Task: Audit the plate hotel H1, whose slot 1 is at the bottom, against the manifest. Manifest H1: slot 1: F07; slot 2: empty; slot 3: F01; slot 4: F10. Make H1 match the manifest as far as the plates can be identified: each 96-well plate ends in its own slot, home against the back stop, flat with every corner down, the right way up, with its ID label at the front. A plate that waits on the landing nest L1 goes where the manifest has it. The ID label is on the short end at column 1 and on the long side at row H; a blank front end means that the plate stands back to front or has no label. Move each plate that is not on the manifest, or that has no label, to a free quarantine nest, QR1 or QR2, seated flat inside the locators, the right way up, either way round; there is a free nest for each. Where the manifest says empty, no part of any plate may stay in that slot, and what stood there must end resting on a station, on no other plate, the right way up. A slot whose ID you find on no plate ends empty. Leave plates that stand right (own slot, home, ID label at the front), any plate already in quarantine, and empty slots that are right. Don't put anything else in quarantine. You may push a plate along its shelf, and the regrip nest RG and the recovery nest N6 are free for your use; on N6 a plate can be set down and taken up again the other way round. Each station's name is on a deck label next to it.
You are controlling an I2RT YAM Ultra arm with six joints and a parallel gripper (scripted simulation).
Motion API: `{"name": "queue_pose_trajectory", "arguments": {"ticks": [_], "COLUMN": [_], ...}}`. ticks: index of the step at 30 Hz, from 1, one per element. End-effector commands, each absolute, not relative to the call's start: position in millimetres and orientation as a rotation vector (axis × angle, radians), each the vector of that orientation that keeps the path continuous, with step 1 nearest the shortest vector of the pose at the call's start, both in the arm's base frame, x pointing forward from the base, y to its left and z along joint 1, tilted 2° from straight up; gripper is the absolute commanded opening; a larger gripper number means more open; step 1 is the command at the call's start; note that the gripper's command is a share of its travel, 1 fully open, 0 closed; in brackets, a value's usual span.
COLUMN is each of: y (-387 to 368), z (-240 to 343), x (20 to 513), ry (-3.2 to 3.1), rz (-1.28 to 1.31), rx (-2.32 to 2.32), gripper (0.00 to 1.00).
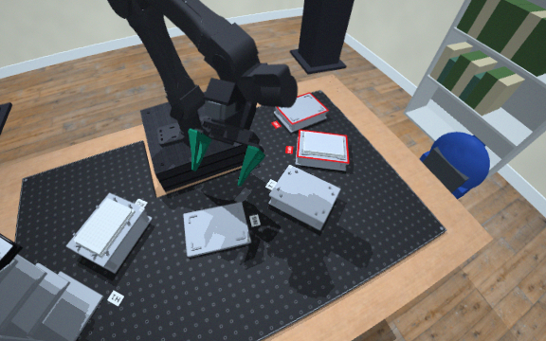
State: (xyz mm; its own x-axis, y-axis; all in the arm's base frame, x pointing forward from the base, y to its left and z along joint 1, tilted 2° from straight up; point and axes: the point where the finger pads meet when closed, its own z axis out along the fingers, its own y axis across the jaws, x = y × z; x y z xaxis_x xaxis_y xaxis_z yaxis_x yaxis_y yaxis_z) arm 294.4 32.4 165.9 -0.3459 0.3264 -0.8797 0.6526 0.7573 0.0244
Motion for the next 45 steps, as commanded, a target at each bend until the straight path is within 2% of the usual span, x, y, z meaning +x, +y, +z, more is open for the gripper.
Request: {"name": "queue_pose_trajectory", "arguments": {"ticks": [1, 45], "y": [23.4, -102.7], "z": [172.2, 175.5], "x": [293.7, 287.9], "ry": [1.938, 1.935], "rz": [-0.425, -0.429], "rx": [0.742, 0.739], "gripper": [1.0, 1.0]}}
